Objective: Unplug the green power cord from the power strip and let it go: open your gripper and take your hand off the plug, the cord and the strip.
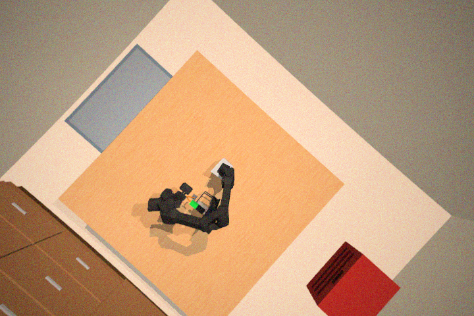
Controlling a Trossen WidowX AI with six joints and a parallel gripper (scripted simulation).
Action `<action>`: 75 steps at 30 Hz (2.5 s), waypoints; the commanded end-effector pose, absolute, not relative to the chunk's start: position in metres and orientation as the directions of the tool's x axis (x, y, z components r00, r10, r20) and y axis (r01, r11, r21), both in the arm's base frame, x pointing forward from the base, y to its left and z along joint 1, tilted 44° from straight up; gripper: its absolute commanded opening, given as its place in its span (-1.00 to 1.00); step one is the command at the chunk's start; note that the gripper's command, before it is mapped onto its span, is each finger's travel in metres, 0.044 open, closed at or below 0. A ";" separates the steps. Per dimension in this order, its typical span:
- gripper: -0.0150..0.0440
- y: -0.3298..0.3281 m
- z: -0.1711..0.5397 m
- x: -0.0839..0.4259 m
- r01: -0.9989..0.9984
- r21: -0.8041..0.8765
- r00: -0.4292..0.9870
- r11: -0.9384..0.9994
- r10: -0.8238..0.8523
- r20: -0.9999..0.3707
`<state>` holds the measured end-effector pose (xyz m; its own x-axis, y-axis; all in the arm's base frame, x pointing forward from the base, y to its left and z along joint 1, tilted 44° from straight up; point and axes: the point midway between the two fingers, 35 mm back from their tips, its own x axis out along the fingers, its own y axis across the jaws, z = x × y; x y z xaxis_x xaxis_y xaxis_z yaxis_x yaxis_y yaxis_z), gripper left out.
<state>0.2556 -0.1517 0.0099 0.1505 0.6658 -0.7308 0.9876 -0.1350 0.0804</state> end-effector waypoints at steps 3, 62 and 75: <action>-0.49 -0.153 0.010 0.256 0.988 0.082 0.149 -0.131 0.663 -0.734; -0.31 -0.151 0.010 0.255 0.988 0.081 0.151 -0.135 0.665 -0.731; 0.05 -0.151 0.010 0.255 0.988 0.081 0.151 -0.135 0.665 -0.731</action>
<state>0.2553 -0.1515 0.0098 0.1508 0.6654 -0.7311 0.9876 -0.1349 0.0809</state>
